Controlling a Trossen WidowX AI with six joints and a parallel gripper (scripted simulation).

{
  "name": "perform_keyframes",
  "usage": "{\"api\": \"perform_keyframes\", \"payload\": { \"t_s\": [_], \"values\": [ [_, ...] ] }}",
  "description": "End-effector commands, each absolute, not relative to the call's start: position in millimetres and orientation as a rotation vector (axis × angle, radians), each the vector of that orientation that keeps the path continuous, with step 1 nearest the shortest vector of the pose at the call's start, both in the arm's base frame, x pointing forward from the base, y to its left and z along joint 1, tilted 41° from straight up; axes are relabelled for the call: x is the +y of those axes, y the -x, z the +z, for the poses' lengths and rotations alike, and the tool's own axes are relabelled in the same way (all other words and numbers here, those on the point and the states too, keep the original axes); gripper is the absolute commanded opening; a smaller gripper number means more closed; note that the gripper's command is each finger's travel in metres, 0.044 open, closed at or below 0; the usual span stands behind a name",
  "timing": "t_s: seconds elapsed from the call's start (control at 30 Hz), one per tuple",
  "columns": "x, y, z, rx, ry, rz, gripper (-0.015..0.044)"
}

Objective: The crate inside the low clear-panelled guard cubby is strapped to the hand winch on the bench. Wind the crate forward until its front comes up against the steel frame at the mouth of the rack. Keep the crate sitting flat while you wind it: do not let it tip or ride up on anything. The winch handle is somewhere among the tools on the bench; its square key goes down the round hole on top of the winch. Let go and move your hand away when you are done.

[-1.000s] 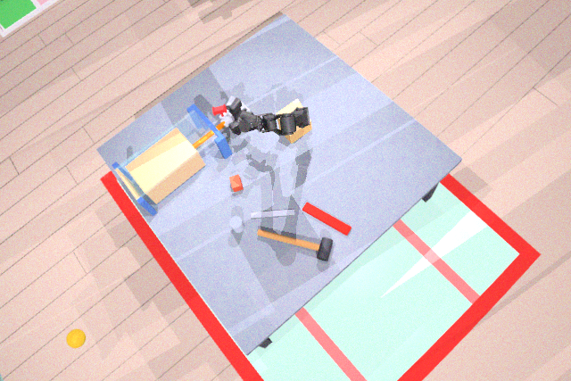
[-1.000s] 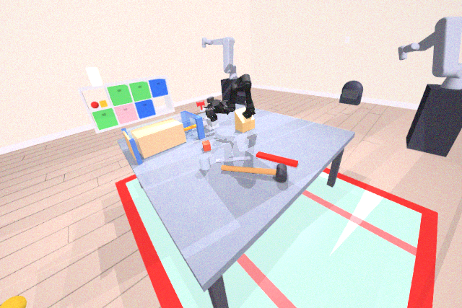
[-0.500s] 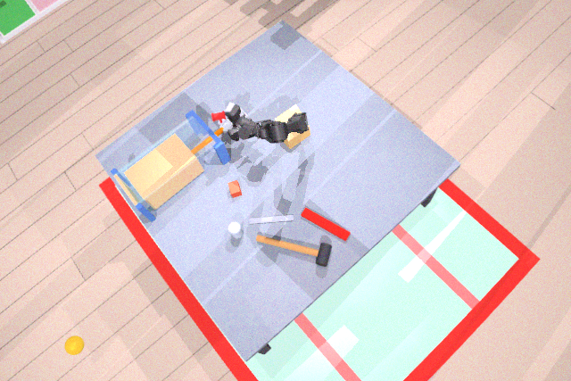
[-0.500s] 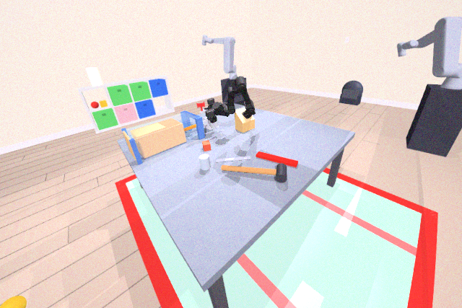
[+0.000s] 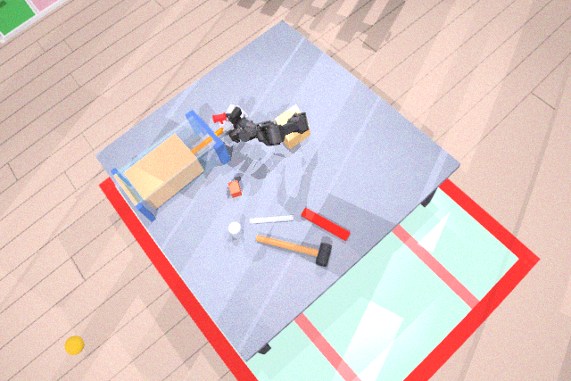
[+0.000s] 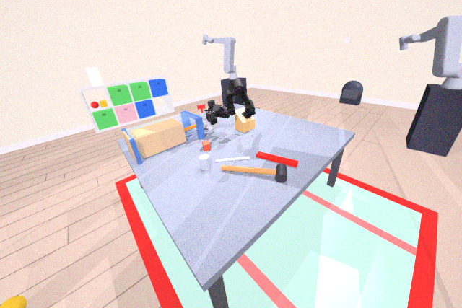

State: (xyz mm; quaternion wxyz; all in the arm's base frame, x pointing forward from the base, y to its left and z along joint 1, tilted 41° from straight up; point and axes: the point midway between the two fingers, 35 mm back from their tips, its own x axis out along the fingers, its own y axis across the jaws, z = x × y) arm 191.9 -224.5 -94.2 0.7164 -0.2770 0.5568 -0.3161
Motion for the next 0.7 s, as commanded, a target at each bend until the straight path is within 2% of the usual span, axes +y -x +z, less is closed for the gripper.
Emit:
{"api": "perform_keyframes", "payload": {
  "t_s": [0.0, 0.67],
  "values": [
    [-224.6, -190.8, -95.6, 1.234, 0.613, -0.719, 0.0],
    [-217.2, -192.7, -97.2, 1.23, 0.614, -0.718, 0.0]
  ]
}}
